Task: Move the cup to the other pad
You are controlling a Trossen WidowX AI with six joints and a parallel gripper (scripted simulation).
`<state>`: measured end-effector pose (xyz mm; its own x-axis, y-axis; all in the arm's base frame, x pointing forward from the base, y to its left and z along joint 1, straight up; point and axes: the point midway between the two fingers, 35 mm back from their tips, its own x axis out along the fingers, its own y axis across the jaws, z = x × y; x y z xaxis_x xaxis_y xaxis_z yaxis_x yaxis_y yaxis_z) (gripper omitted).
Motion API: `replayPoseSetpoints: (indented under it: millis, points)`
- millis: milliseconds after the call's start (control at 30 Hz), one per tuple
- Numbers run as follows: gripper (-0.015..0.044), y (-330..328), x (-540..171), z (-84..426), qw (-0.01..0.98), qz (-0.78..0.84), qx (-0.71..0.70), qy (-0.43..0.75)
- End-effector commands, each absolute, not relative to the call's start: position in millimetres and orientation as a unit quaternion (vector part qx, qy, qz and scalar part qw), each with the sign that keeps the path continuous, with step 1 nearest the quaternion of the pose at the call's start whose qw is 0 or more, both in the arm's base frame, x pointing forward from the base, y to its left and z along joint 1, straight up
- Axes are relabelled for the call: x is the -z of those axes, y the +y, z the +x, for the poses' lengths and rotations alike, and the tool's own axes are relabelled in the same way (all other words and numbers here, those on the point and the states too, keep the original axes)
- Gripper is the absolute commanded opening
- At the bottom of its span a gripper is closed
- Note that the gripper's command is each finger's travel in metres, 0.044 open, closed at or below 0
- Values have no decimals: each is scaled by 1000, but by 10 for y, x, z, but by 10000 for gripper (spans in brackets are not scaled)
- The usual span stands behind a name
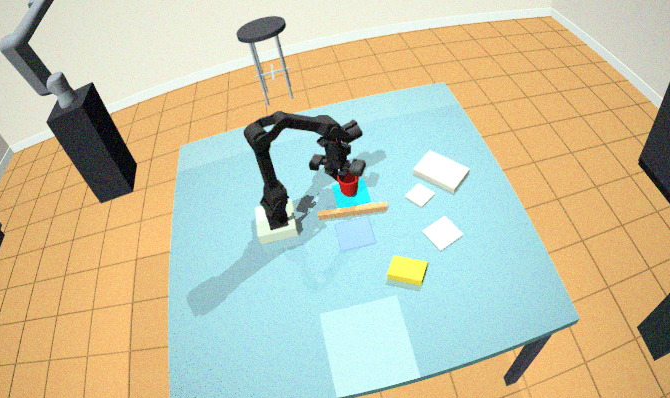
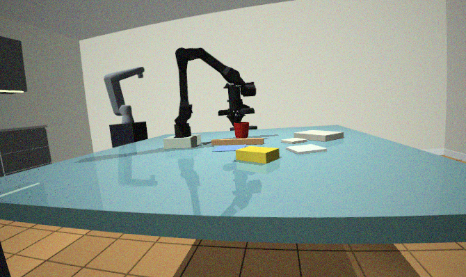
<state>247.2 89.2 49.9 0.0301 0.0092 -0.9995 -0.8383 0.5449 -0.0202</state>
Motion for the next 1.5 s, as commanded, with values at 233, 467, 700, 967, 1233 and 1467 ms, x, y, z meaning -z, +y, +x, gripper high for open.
replayPoseSetpoints:
  millis: [233, 467, 700, 967, 1233, 1467]
  points:
    - [0, 893, -374, 2468, 632, -338, -334, 612]
    - [0, 892, -398, 2466, 631, -339, -335, 611]
    - [53, 892, -398, 2466, 631, -339, -335, 611]
    - [128, 892, -398, 2466, 631, -339, -335, 611]
    - [128, 894, -474, 2469, 631, -339, -335, 612]
    - [128, 893, -580, 2467, 632, -339, -335, 612]
